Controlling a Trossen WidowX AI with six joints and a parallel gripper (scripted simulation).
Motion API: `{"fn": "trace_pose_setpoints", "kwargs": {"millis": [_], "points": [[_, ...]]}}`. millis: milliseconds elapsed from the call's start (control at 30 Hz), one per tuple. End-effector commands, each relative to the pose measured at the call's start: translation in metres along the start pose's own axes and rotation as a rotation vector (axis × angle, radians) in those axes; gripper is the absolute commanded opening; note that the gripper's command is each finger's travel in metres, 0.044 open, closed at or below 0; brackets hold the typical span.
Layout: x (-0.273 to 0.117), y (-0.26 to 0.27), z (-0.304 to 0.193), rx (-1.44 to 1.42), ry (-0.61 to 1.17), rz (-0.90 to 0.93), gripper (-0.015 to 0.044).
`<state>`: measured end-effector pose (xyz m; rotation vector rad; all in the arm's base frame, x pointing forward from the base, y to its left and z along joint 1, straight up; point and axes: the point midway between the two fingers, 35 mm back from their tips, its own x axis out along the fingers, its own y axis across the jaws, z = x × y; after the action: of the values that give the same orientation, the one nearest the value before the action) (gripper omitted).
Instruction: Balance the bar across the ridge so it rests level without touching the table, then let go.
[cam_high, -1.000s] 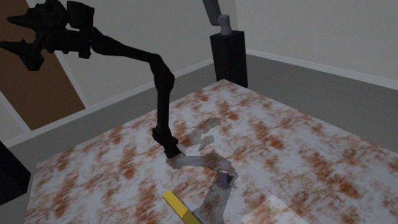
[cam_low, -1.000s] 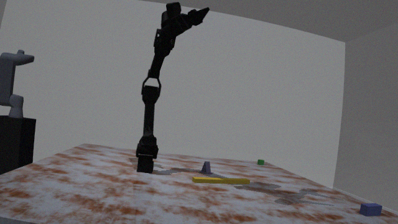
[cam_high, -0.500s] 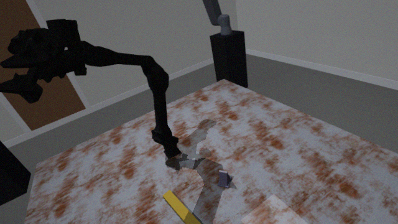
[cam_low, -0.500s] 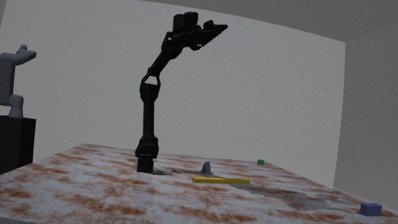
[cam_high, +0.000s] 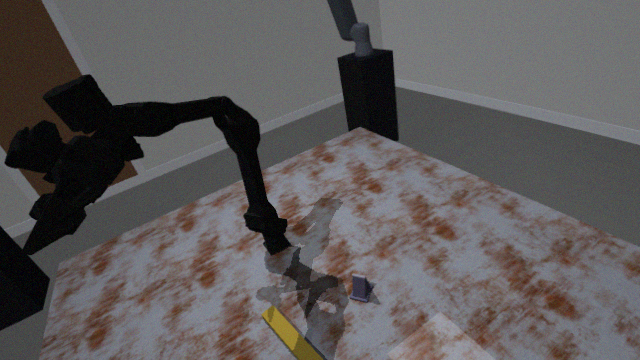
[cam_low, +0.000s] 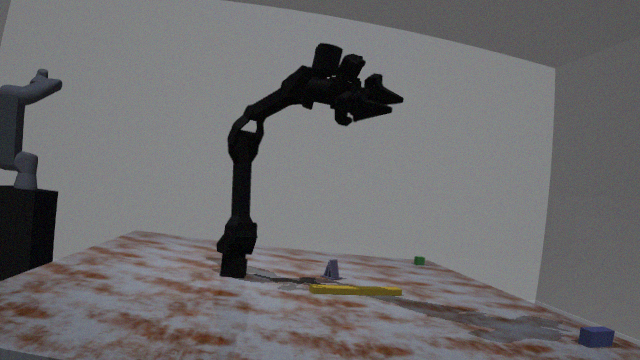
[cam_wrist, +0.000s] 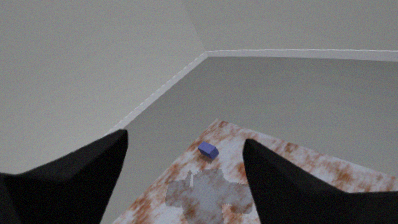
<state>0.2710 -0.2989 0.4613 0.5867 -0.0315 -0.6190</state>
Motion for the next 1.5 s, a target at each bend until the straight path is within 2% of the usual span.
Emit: {"fn": "trace_pose_setpoints", "kwargs": {"millis": [0, 367, 700, 1033, 1467], "points": [[0.022, -0.002, -0.035, -0.04, 0.11, -0.026, 0.0315], [0.058, 0.0, -0.132, -0.205, 0.415, -0.053, 0.0315], [0.066, 0.004, -0.227, -0.422, 0.727, -0.045, 0.0315], [0.051, 0.006, -0.315, -0.683, 1.048, 0.008, 0.0315], [0.003, 0.004, -0.405, -1.06, 1.459, 0.147, 0.0315]]}}
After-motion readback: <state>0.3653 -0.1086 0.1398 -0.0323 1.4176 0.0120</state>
